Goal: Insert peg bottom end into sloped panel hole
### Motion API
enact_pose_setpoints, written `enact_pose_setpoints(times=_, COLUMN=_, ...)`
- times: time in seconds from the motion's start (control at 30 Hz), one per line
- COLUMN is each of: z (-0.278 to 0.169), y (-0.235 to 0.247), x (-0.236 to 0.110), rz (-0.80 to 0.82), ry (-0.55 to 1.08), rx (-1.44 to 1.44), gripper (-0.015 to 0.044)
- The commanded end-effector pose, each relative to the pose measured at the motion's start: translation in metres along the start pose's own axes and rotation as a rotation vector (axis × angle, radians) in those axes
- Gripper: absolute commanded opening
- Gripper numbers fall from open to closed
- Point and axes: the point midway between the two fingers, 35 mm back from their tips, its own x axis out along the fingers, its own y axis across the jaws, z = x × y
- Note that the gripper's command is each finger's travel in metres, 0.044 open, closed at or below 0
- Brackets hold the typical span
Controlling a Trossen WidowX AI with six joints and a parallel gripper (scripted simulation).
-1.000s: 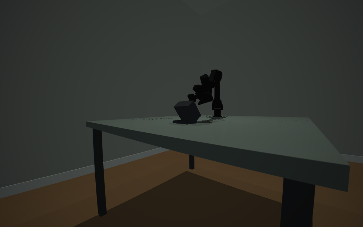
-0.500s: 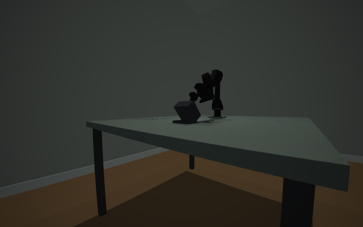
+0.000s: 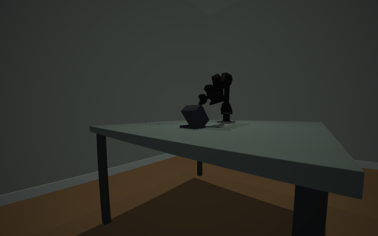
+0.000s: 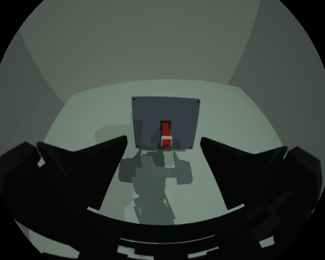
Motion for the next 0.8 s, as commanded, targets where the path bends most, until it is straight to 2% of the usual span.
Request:
enact_pose_setpoints(times=0.0, z=0.0, y=0.0, x=-0.005, rz=-0.002, ry=-0.002, rx=0.004, gripper=0.044)
enact_pose_setpoints(times=0.77, z=0.001, y=0.001, x=-0.033, rz=0.0, ry=-0.002, rx=0.002, gripper=0.044)
